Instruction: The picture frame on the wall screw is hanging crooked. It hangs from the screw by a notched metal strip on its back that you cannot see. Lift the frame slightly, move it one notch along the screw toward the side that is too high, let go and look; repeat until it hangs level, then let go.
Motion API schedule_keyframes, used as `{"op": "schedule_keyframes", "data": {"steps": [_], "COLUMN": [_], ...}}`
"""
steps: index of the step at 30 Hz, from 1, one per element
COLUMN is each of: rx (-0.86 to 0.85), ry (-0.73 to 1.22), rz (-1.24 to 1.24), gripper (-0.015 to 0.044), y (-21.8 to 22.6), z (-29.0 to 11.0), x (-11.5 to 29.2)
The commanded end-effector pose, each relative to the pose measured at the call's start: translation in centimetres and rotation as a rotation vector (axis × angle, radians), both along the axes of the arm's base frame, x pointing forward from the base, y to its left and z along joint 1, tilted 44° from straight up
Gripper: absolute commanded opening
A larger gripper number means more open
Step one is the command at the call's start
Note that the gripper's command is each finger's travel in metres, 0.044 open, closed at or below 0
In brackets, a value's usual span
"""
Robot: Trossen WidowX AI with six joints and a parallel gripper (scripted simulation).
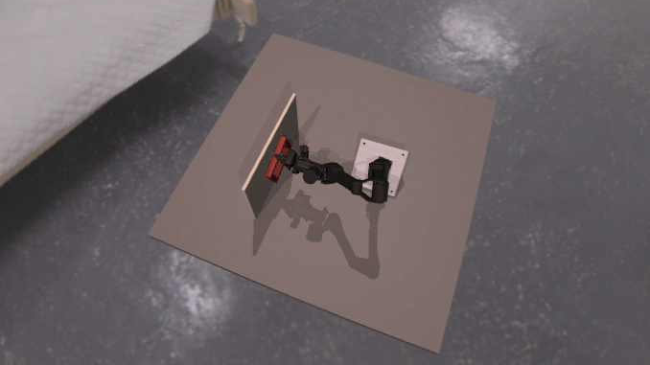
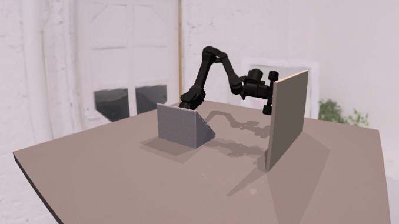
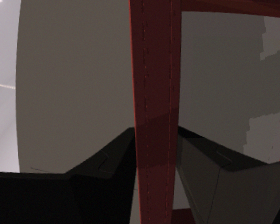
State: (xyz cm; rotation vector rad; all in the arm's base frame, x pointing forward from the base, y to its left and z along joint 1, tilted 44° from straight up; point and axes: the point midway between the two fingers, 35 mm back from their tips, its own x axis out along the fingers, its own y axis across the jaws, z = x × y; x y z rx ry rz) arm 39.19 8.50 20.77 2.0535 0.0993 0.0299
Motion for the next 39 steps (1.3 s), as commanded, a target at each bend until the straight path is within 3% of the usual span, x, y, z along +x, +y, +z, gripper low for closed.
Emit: {"op": "schedule_keyframes", "data": {"steps": [1, 39], "rx": [-0.004, -0.004], "ry": [-0.004, -0.004], "rz": [-0.007, -0.007], "gripper": [0.0, 0.0], "y": [-0.23, -0.91], "z": [0.09, -0.11], "x": [0.05, 0.1]}}
